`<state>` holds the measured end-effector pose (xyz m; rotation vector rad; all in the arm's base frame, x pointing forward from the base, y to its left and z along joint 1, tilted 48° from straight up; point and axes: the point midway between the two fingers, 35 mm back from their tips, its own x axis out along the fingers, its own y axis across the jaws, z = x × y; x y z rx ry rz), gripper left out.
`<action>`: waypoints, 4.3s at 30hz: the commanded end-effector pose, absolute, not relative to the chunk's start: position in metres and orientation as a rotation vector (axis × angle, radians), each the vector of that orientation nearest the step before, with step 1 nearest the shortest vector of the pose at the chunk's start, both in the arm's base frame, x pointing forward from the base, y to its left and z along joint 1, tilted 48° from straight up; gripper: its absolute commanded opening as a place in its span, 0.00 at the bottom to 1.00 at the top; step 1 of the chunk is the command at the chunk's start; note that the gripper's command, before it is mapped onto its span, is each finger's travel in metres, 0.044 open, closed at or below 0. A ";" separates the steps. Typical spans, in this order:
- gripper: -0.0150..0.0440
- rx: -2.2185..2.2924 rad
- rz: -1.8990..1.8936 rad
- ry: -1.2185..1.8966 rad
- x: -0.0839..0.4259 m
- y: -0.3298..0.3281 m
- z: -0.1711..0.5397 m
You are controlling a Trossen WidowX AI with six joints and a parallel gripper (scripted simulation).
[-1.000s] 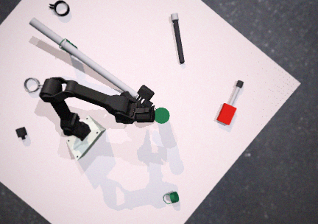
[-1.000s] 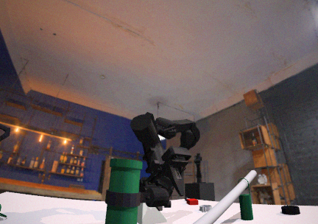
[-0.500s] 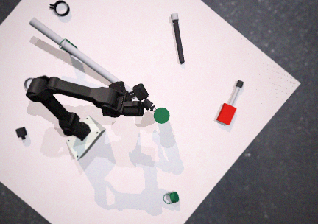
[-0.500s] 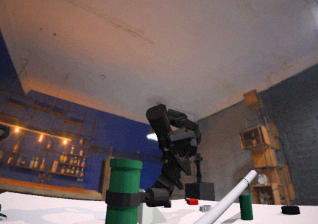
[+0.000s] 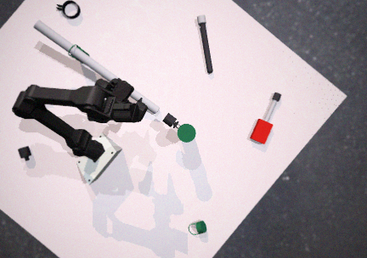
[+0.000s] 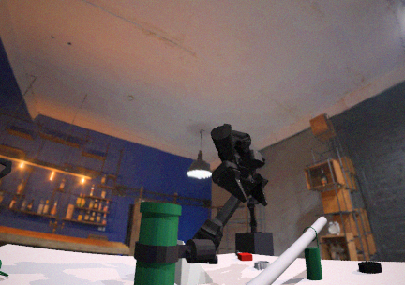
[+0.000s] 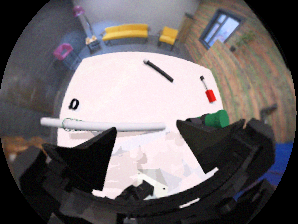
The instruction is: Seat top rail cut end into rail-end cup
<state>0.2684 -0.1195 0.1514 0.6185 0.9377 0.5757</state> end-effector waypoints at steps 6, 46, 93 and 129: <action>1.00 0.737 0.525 1.010 0.269 -0.115 0.154; 1.00 1.697 -0.606 1.810 0.278 0.000 0.095; 0.91 1.699 -0.602 1.811 0.276 0.050 0.049; 0.25 1.514 -0.788 1.617 0.283 -0.023 0.081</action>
